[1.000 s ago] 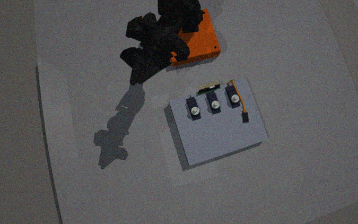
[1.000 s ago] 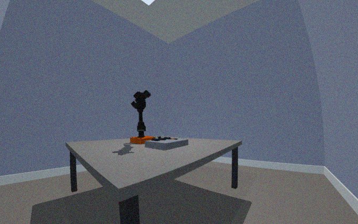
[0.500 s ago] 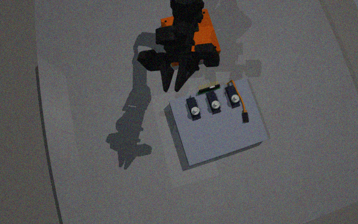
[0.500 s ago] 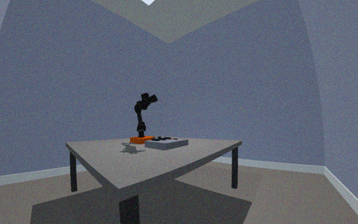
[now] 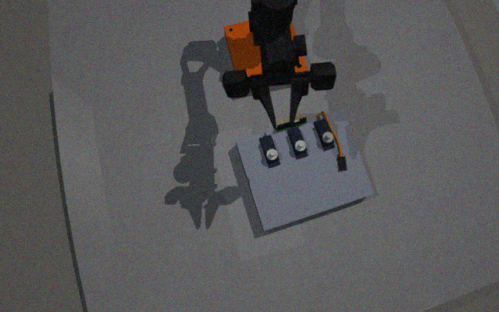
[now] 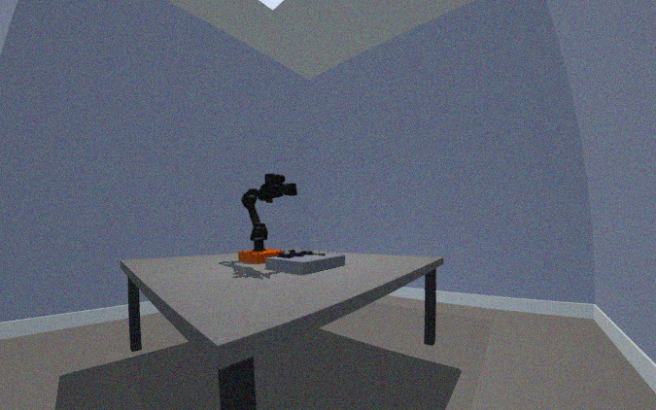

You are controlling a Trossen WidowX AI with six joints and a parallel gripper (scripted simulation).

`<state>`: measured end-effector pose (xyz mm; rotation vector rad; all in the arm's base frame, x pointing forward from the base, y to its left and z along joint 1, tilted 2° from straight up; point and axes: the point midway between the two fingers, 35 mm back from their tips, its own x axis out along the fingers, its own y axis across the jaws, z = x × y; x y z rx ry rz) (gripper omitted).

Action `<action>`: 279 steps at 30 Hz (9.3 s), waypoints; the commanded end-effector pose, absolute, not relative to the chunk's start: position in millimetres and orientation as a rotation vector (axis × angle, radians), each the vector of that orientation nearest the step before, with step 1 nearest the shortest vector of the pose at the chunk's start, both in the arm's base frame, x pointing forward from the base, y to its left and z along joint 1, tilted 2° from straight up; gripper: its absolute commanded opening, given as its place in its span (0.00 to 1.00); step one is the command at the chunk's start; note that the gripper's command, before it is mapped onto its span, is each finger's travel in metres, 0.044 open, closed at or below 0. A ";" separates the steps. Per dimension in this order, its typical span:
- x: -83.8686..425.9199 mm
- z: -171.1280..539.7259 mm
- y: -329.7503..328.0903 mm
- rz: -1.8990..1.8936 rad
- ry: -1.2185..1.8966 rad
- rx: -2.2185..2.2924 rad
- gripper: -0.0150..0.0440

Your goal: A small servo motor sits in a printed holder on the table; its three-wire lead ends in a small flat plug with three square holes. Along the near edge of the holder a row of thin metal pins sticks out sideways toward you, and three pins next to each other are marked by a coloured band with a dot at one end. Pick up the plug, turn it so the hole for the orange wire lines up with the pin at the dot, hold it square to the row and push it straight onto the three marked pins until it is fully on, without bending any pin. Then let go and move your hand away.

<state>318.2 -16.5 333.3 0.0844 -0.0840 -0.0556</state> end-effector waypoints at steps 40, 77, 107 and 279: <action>398.7 135.9 127.7 0.051 1.192 0.093 0.45; 379.6 44.5 157.5 -0.039 1.521 0.003 0.45; 375.5 101.6 157.5 -0.038 1.521 0.001 0.25; 238.5 115.8 45.2 0.120 1.530 -0.178 1.00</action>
